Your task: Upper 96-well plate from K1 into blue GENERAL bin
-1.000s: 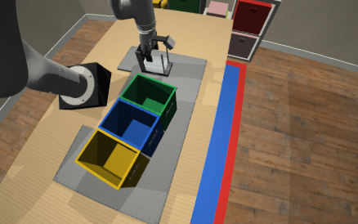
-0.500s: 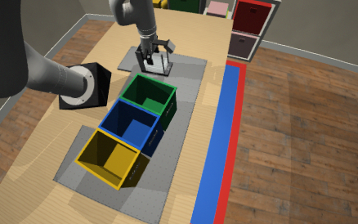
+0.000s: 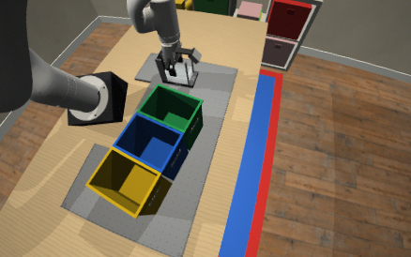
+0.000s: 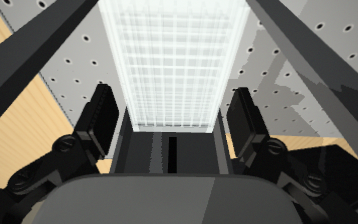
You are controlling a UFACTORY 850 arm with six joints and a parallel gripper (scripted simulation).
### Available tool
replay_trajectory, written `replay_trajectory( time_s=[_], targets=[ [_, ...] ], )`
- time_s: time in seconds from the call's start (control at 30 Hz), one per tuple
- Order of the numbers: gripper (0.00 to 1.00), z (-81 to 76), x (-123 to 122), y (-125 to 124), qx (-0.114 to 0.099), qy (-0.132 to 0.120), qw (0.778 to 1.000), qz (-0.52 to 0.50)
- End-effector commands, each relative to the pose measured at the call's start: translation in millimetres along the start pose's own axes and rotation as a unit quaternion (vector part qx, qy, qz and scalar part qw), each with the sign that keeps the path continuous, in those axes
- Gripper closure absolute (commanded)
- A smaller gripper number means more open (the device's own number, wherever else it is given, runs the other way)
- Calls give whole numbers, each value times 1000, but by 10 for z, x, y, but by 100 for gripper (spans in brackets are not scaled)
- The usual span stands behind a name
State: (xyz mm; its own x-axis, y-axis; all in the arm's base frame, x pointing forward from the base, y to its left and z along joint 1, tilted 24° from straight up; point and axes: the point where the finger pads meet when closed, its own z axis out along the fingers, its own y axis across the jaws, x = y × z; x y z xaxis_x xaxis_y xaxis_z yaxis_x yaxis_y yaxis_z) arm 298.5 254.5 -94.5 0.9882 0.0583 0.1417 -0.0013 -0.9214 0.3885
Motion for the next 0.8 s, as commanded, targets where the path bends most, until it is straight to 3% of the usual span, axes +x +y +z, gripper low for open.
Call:
replay_trajectory(
  time_s=[0.0, 0.77],
  targets=[
    [0, -4, 5, -5, 1, 1, 1000, 0],
    [0, 116, 5, -6, 1, 1, 1000, 0]
  ],
)
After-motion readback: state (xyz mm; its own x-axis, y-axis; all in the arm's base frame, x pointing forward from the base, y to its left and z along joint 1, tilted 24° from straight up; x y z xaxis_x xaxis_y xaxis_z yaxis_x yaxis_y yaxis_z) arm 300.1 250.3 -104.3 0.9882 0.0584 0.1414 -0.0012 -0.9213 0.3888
